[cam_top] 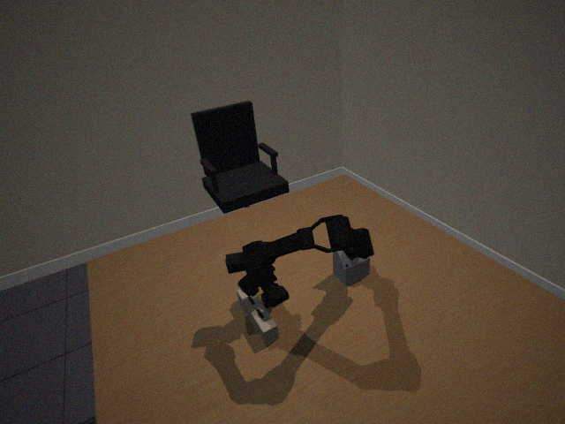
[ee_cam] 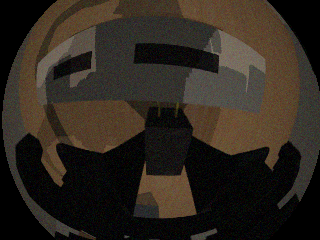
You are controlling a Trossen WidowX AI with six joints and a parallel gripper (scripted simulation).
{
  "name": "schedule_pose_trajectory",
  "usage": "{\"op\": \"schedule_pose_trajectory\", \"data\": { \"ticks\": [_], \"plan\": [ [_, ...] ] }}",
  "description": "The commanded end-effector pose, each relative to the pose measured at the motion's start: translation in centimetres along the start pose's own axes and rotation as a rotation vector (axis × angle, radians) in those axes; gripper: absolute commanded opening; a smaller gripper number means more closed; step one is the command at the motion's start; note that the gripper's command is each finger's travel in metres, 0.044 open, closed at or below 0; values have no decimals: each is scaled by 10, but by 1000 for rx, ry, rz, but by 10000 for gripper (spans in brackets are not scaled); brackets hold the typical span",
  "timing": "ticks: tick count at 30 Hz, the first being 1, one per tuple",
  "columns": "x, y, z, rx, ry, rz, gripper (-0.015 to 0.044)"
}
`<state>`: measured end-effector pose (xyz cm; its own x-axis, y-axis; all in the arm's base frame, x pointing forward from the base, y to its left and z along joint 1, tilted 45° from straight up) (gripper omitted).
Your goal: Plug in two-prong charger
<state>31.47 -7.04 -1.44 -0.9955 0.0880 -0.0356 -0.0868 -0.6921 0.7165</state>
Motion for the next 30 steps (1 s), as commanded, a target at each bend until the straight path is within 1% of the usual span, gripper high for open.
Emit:
{"op": "schedule_pose_trajectory", "data": {
  "ticks": [1,30],
  "plan": [
    [-1,0,1,-5,-4,0,0],
    [-10,0,0,-5,-4,-1,0]
  ]
}}
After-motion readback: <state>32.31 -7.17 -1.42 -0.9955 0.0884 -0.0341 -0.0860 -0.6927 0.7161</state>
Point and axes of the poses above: the point midway between the two fingers, 35 mm back from their tips, its own y axis back along the fingers, its own z axis across the jaws, x = y × z, the point moved 5 cm from there along y, back along the fingers, and after that the axes turned 3 degrees about y, right-handed, at the moved point
